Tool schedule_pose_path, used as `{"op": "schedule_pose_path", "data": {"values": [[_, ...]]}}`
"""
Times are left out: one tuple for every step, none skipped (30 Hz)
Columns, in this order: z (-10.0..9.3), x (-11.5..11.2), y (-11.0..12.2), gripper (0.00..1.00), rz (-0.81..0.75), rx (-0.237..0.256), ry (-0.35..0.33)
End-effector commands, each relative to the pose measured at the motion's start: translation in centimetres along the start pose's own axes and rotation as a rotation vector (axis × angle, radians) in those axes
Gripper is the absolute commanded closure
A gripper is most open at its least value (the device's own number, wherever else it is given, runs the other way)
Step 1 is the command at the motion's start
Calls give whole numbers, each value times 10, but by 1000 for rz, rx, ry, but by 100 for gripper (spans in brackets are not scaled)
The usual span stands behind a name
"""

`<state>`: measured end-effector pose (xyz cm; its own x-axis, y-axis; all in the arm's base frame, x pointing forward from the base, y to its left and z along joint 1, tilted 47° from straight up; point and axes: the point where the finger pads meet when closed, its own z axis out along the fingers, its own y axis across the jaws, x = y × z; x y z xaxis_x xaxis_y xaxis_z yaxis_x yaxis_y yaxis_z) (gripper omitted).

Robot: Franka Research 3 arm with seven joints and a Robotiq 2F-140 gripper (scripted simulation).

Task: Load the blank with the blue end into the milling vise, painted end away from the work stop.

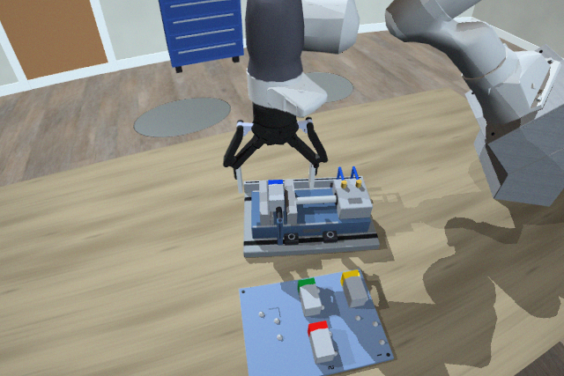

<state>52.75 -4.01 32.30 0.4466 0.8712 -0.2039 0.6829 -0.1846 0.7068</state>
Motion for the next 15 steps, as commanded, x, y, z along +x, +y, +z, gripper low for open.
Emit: {"op": "schedule_pose_path", "data": {"values": [[-2,0,0,0,2,-1,2],[-2,0,0,0,3,-1,2],[-3,0,0,0,4,-1,3],[-3,0,0,0,4,-1,3],[-3,0,0,0,4,-1,3],[-3,0,0,0,4,-1,3],[-3,0,0,0,4,-1,3],[-3,0,0,0,4,-1,3],[-3,0,0,0,4,-1,3],[-3,0,0,0,4,-1,3],[-3,0,0,0,4,-1,3],[-3,0,0,0,4,-1,3],[-3,0,0,0,4,-1,3],[-3,0,0,0,4,-1,3],[-3,0,0,0,4,-1,3]]}}
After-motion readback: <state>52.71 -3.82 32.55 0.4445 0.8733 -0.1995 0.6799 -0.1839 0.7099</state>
